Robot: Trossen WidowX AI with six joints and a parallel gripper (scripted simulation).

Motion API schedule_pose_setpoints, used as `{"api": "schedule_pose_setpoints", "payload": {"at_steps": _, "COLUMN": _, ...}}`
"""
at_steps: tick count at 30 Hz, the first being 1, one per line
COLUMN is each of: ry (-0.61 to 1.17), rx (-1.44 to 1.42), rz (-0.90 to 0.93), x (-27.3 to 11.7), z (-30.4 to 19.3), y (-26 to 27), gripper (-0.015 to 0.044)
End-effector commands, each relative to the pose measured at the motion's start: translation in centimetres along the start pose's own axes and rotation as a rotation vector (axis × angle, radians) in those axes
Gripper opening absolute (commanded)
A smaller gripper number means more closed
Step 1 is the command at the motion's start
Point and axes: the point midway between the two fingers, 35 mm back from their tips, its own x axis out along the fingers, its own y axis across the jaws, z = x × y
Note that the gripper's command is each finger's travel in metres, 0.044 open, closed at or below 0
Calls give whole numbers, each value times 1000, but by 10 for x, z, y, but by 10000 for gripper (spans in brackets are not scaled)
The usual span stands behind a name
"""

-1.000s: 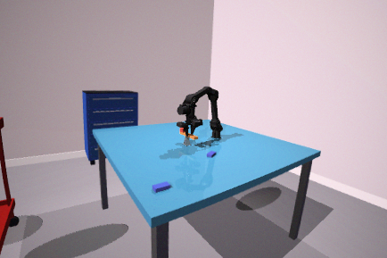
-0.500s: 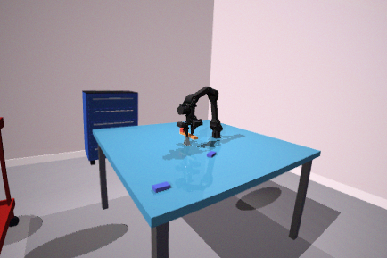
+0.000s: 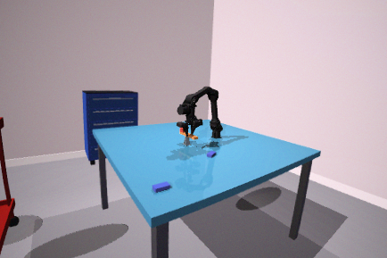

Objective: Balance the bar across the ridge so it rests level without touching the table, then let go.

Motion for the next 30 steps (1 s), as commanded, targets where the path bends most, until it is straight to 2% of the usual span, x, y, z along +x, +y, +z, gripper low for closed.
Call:
{"api": "schedule_pose_setpoints", "payload": {"at_steps": 1, "ry": 0, "rx": 0, "rz": 1, "x": 0, "z": 0, "y": 0, "gripper": 185}}
{"api": "schedule_pose_setpoints", "payload": {"at_steps": 4, "ry": 0, "rx": 0, "rz": 1, "x": 0, "z": 0, "y": 0, "gripper": 185}}
{"api": "schedule_pose_setpoints", "payload": {"at_steps": 14, "ry": 0, "rx": 0, "rz": 1, "x": 0, "z": 0, "y": 0, "gripper": 440}}
{"api": "schedule_pose_setpoints", "payload": {"at_steps": 18, "ry": 0, "rx": 0, "rz": 0, "x": -7, "z": 0, "y": -1, "gripper": 440}}
{"api": "schedule_pose_setpoints", "payload": {"at_steps": 26, "ry": -2, "rx": 0, "rz": -8, "x": -93, "z": 0, "y": -1, "gripper": 440}}
{"api": "schedule_pose_setpoints", "payload": {"at_steps": 30, "ry": -2, "rx": 0, "rz": -8, "x": -100, "z": 0, "y": 0, "gripper": 440}}
